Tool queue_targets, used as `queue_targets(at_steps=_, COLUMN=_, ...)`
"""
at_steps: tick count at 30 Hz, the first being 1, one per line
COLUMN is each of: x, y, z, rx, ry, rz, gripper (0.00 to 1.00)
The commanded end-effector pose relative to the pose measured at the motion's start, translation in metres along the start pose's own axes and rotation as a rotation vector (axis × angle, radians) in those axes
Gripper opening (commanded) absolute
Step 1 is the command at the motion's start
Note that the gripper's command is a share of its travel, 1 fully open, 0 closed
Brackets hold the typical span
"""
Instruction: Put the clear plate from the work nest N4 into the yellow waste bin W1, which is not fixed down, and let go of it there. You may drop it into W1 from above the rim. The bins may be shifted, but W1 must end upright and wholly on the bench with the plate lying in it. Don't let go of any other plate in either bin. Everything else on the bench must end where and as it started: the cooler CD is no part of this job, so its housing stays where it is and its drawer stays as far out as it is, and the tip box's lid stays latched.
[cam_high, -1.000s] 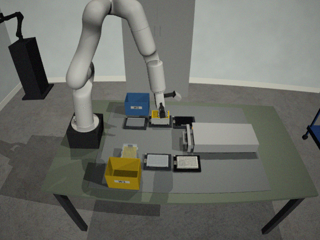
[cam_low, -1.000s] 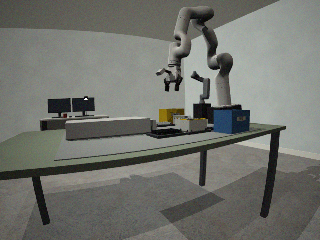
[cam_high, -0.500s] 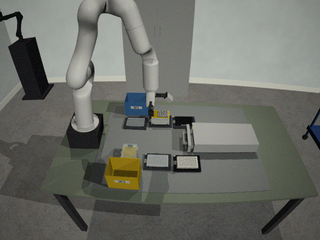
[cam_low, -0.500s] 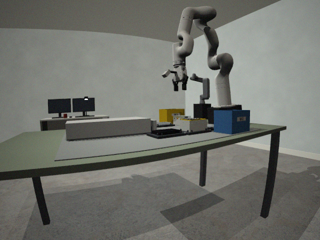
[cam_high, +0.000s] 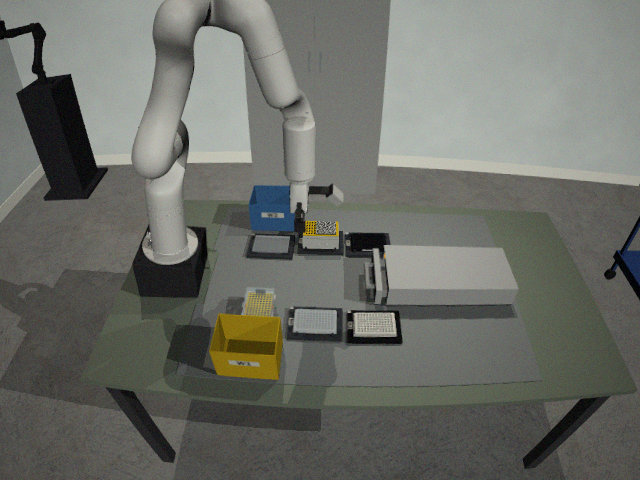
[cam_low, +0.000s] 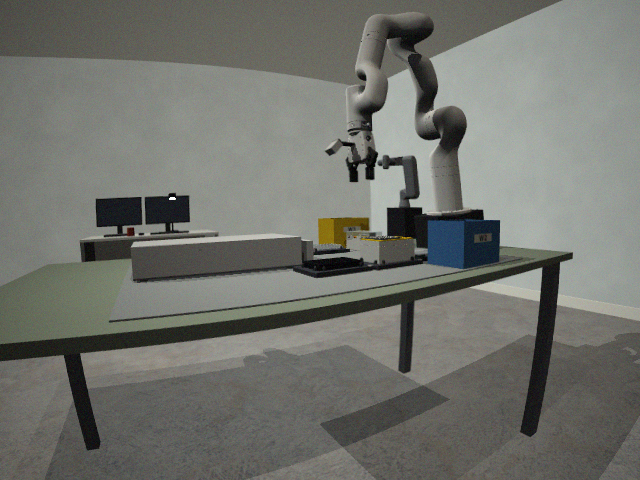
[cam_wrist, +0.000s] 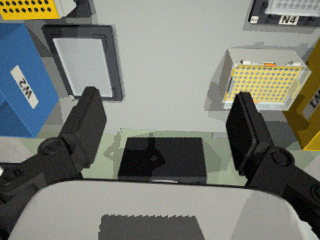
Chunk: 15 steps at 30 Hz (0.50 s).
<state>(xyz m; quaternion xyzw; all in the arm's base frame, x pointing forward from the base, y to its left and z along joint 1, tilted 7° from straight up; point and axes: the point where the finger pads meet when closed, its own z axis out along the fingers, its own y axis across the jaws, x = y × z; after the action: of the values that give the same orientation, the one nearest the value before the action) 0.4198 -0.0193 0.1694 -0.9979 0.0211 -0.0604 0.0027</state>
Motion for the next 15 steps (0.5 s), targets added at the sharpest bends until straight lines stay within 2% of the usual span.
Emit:
queue_targets(at_steps=1, x=0.004, y=0.013, z=0.006, rx=0.000, ry=0.001, rz=0.002, gripper=1.00)
queue_targets(at_steps=4, x=0.008, y=0.026, z=0.013, rx=0.000, ry=0.001, rz=0.002, gripper=1.00)
queue_targets(at_steps=6, x=0.008, y=0.026, z=0.013, rx=0.000, ry=0.001, rz=0.002, gripper=1.00)
queue_targets(at_steps=15, x=0.018, y=0.065, z=0.033, rx=0.000, ry=0.001, rz=0.002, gripper=1.00)
